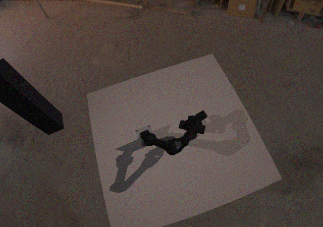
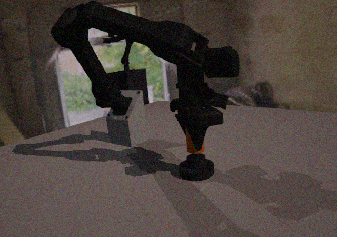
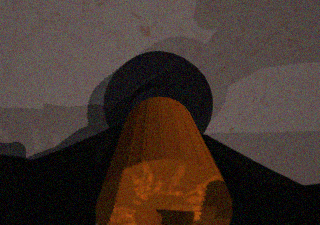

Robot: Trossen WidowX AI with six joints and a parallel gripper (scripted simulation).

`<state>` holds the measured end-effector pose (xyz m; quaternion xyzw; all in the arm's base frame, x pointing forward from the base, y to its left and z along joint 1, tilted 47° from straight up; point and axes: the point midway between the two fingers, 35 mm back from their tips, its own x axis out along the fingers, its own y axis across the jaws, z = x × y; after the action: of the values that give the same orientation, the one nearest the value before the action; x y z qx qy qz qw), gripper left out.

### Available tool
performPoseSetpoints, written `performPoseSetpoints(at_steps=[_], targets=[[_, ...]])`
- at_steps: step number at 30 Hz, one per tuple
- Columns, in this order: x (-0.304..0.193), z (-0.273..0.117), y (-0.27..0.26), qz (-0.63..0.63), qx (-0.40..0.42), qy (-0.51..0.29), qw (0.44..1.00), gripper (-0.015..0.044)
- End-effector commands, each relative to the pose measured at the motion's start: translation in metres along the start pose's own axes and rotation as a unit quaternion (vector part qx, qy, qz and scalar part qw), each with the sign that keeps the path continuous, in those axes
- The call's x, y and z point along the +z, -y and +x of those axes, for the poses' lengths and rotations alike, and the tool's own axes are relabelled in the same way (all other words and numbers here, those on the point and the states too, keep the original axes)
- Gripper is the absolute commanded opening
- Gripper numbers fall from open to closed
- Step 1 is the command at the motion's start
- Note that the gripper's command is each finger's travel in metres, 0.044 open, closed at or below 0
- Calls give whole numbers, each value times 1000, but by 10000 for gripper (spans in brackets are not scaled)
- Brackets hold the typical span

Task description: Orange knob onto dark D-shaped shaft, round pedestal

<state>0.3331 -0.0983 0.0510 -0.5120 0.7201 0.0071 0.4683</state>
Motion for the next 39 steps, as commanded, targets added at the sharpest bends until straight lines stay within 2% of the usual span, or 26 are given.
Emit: performPoseSetpoints(at_steps=[1, 25, 39], targets=[[1, 0, -1, -3, 0, 3, 1000, 0], [-1, 14, 0, 4, 2, 3, 1000, 0], [-1, 14, 0, 4, 2, 3, 1000, 368]])
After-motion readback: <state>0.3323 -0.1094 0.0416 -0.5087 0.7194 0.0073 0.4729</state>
